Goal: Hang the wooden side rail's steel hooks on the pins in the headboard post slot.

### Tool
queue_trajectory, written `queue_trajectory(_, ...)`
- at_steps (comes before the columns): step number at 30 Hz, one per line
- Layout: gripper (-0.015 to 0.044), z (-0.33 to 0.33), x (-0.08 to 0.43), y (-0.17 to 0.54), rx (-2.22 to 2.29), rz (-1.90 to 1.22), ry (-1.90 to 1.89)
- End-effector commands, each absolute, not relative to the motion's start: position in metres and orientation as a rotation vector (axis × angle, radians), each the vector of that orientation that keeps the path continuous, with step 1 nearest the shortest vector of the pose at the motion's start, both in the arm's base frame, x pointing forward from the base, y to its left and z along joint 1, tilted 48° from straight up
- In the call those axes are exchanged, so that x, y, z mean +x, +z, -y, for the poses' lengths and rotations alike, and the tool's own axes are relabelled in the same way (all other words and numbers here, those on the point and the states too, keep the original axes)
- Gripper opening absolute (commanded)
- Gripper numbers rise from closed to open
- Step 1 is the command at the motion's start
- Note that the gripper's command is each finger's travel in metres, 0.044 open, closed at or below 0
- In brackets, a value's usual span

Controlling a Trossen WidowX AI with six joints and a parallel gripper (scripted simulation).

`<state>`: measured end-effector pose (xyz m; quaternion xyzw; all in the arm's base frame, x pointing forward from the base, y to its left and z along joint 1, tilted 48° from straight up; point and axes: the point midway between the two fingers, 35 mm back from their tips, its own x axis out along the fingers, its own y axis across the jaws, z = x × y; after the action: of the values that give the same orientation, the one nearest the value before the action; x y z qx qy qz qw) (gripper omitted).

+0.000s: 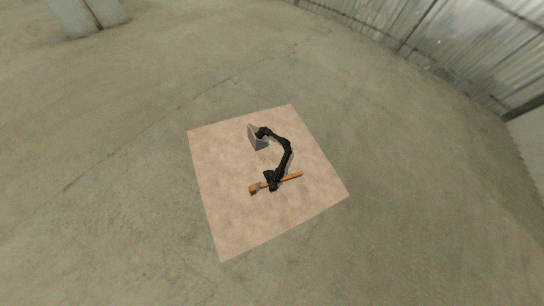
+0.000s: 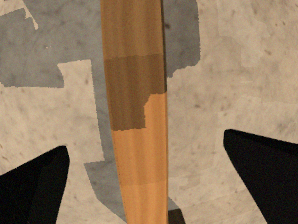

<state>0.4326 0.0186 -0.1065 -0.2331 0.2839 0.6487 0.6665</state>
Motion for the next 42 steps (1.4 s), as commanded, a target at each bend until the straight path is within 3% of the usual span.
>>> queue_trajectory(1,0.0440,-0.025,0.430,-0.113,-0.515,-0.645,1.467)
queue_trajectory(27,0.0440,-0.053,0.428,-0.137,-0.512,-0.642,1.468)
queue_trajectory(40,0.0099,-0.053,0.428,-0.137,-0.512,-0.642,1.468)
queue_trajectory(42,0.0085,-0.053,0.428,-0.137,-0.512,-0.642,1.468)
